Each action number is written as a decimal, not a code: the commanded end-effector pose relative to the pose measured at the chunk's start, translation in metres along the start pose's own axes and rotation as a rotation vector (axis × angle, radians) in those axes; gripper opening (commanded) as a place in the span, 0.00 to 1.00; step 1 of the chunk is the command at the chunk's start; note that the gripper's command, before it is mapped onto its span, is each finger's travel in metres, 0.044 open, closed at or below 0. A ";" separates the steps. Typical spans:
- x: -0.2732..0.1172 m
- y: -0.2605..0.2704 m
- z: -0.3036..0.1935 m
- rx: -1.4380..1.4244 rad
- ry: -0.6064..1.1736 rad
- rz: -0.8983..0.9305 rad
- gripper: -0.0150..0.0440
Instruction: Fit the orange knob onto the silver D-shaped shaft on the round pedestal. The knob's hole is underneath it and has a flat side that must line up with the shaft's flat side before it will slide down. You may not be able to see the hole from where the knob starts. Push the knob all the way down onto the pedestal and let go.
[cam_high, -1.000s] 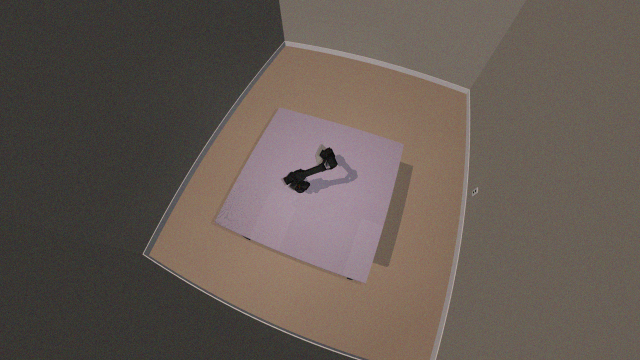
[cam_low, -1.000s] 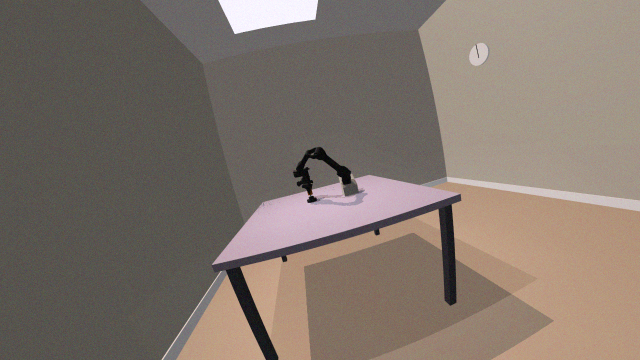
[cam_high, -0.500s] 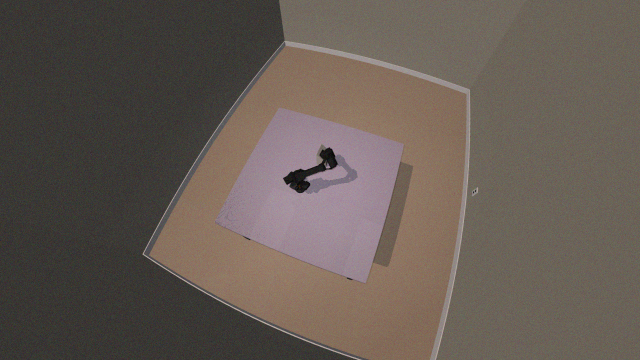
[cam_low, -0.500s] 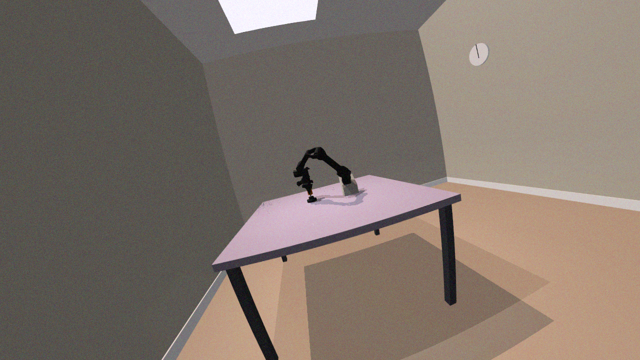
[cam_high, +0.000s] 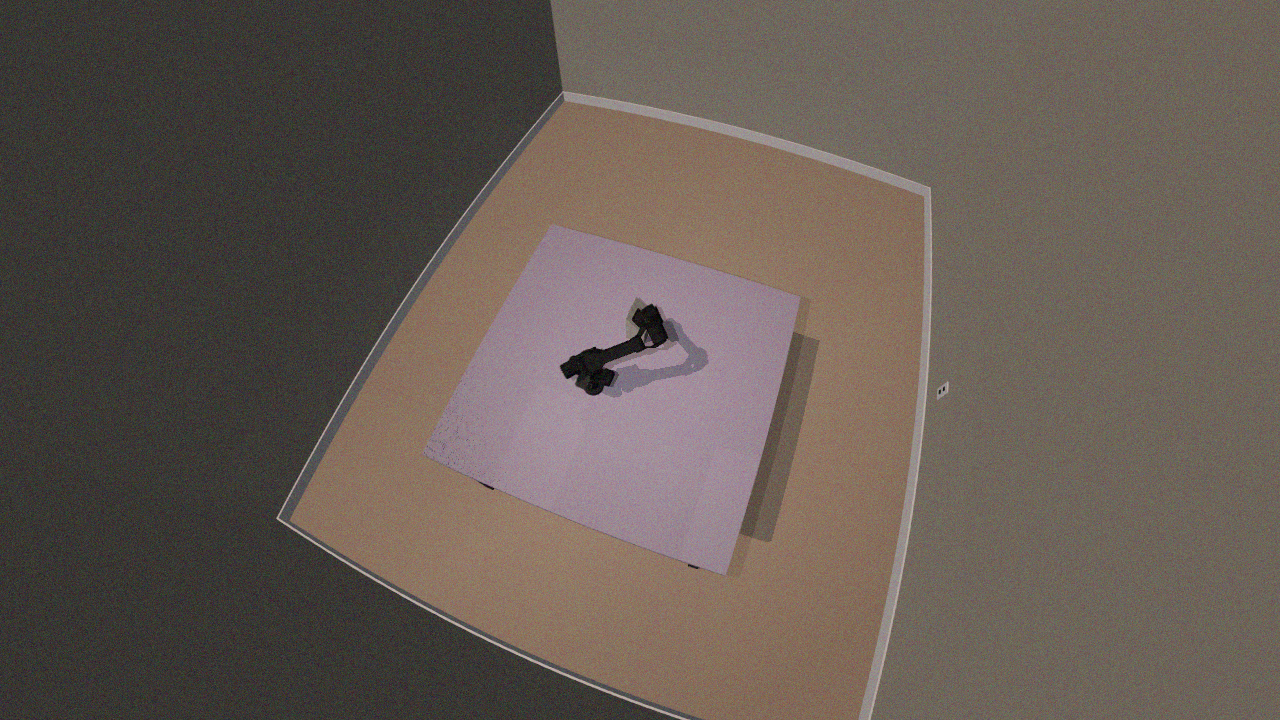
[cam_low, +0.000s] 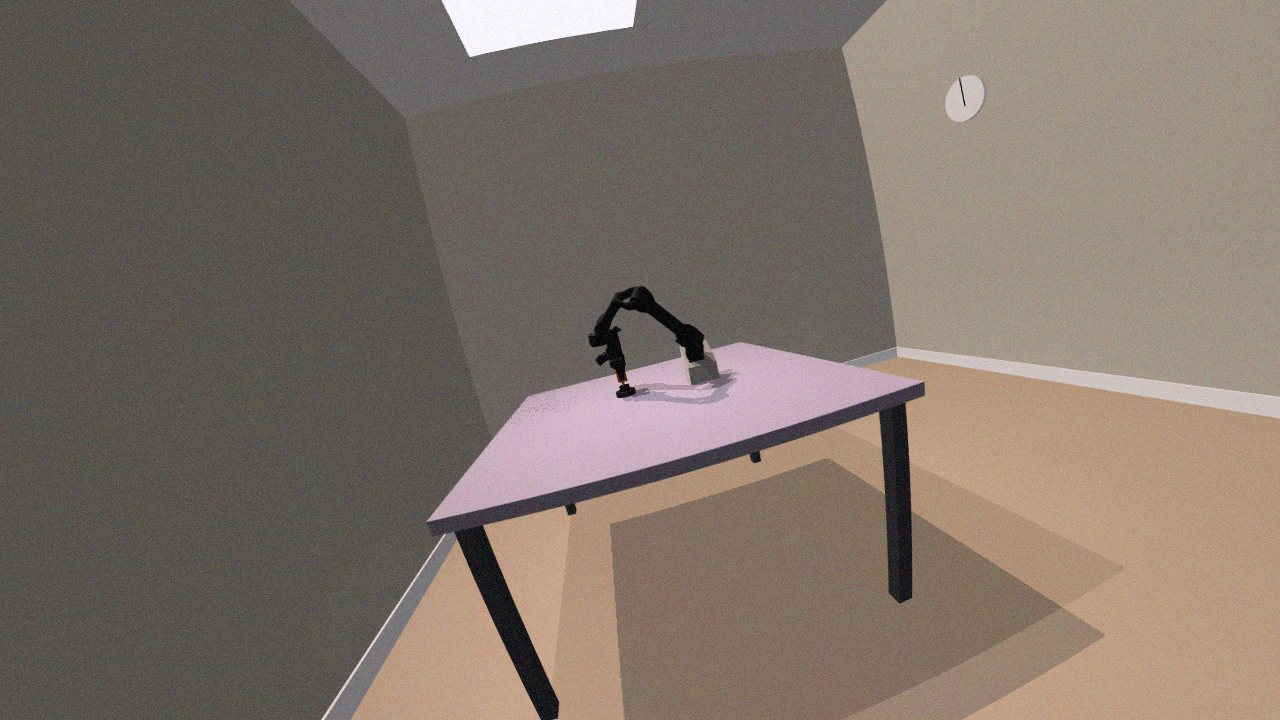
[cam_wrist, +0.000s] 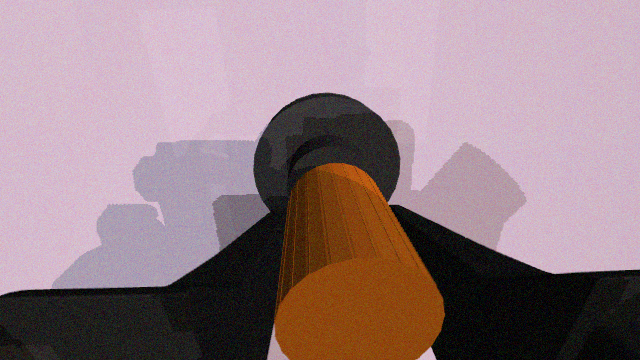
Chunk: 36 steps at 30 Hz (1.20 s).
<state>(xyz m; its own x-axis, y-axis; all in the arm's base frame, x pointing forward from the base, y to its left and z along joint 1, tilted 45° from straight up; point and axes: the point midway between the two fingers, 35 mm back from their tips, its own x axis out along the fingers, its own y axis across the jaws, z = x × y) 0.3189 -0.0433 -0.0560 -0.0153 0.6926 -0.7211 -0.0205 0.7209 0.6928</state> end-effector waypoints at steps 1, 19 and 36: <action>0.001 0.000 0.000 -0.011 -0.002 0.001 0.25; 0.002 0.000 0.001 -0.011 -0.002 0.001 0.25; 0.000 0.000 0.000 -0.220 -0.002 0.001 0.25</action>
<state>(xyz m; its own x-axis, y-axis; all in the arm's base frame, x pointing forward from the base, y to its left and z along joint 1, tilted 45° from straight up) 0.3196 -0.0440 -0.0548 -0.0147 0.6928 -0.7210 -0.2060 0.7035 0.6801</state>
